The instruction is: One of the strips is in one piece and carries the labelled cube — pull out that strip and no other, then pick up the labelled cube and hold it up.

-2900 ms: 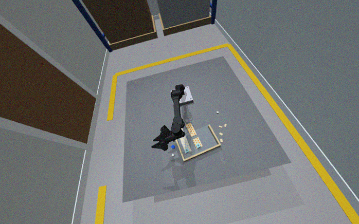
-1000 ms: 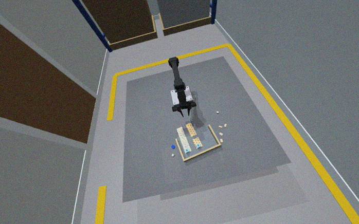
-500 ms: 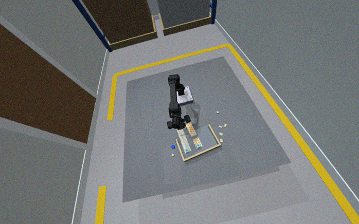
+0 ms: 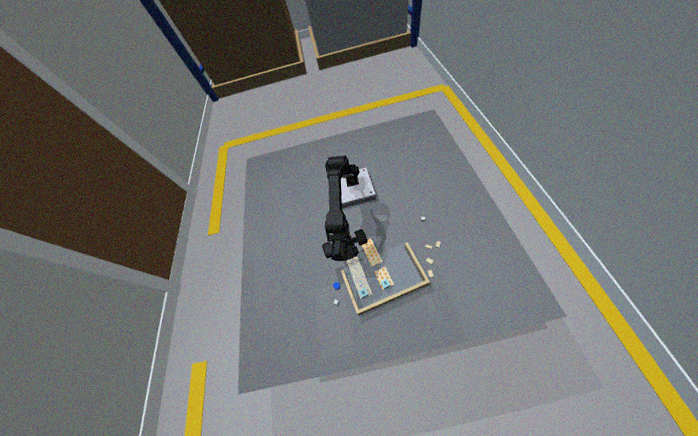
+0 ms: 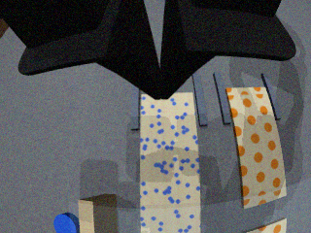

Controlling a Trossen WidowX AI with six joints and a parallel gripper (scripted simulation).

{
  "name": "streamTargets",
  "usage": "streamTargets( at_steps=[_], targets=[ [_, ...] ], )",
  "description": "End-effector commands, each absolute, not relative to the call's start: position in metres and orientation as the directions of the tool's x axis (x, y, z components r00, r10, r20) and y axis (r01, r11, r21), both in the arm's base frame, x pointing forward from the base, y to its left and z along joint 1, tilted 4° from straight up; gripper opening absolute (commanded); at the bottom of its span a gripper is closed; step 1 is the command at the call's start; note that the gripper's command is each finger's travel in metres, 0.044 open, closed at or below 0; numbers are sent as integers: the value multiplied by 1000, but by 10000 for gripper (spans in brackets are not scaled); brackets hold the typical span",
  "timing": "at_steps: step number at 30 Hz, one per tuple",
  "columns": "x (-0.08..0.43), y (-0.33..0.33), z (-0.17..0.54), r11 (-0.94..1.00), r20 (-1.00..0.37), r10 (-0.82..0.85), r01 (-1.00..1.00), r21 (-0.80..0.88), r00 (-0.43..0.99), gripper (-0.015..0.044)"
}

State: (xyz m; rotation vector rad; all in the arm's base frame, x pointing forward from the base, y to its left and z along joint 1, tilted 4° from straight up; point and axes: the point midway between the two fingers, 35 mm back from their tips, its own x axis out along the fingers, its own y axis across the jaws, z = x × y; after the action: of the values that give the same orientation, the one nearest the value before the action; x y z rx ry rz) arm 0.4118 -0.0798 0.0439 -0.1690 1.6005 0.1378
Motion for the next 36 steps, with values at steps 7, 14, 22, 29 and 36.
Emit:
streamTargets(
  at_steps=[7, 14, 22, 29, 36],
  targets=[
    [411, -80, 27, 980, -999, -24, -197, -17, -37, 0],
    [410, -80, 15, 980, -999, -24, -197, -17, -37, 0],
    [408, -80, 2, 980, -999, -24, -197, -17, -37, 0],
    [406, -79, -9, 980, -999, -24, -197, -17, -37, 0],
    [404, -79, -17, 980, -999, -24, -197, -16, -38, 0]
  ],
)
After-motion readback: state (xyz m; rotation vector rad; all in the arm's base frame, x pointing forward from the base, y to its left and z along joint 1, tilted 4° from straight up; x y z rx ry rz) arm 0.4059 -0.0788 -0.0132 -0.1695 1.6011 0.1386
